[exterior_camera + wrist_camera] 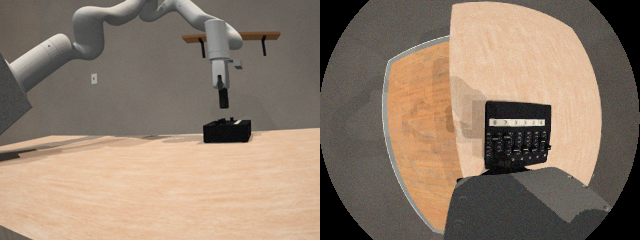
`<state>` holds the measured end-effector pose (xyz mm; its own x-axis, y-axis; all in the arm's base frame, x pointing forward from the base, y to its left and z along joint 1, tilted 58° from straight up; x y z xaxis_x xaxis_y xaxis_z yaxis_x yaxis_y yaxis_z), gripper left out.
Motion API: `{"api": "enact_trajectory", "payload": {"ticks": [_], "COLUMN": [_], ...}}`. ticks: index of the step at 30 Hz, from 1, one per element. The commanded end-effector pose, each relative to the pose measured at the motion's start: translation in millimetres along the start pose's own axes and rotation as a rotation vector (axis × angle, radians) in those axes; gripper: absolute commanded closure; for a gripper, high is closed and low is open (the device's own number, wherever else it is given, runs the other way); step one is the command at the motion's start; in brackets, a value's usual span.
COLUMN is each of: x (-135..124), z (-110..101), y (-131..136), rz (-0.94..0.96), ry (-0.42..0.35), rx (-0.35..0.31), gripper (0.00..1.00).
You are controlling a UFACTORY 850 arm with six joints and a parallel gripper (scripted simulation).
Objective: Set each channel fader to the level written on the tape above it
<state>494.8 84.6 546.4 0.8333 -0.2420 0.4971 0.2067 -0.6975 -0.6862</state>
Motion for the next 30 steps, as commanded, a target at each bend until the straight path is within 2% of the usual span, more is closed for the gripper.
{"api": "enact_trajectory", "payload": {"ticks": [1,15,21,23,30], "x": [0.5,1.7,4.7,4.7,10.7], "z": [-0.7,-0.6,-0.3,-0.3,0.2], "y": [-0.3,0.4,2.2,2.2,5.9], "rz": [-0.001,0.072,0.258,0.258,0.622], "ry": [0.001,0.001,0.001,0.001,0.002], "rx": [0.000,0.000,0.000,0.000,0.001], "gripper": [1.00,1.00,1.00,1.00,1.00]}}
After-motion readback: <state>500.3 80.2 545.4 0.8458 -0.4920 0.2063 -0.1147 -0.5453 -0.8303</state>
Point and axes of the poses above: the point where the finger pads meet when closed, its own z axis out along the fingers, its own y axis across the jaws, x = y × z, the point moved 10 cm from there along -z, back along the fingers, and after that the axes turned 14 degrees about -z, right-handed, at the moved point
